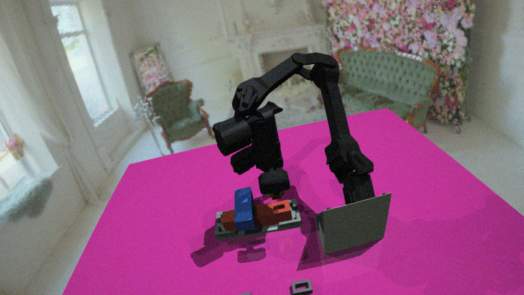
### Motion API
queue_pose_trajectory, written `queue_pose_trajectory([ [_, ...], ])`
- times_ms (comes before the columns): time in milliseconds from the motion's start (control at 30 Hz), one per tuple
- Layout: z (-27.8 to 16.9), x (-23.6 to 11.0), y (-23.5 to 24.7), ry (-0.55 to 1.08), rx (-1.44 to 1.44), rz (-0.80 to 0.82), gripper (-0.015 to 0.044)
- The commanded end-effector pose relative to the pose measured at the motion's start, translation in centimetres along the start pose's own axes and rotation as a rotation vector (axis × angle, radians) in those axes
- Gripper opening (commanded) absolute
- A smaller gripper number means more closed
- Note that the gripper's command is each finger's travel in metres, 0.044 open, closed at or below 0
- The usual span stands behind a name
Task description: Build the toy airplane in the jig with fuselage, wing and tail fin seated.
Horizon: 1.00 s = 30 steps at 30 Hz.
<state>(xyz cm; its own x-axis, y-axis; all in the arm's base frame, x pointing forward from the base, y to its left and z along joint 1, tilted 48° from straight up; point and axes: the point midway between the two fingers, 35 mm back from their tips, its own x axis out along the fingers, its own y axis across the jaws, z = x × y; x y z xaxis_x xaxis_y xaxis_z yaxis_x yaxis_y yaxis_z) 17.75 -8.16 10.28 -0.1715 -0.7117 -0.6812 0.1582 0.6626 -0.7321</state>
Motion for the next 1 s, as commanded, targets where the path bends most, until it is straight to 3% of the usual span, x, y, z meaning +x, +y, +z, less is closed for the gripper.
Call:
queue_pose_trajectory([
  [0, 0.0, 0.6, 0.0, -0.002, -0.006, -0.004, 0.0066],
  [767, -0.1, 3.5, -0.1, 0.002, 0.000, -0.002, 0.0078],
  [900, -0.1, 3.5, -0.1, 0.002, 0.000, -0.002, 0.0052],
  [967, -0.1, 3.5, -0.1, 0.002, 0.000, -0.002, 0.0000],
])
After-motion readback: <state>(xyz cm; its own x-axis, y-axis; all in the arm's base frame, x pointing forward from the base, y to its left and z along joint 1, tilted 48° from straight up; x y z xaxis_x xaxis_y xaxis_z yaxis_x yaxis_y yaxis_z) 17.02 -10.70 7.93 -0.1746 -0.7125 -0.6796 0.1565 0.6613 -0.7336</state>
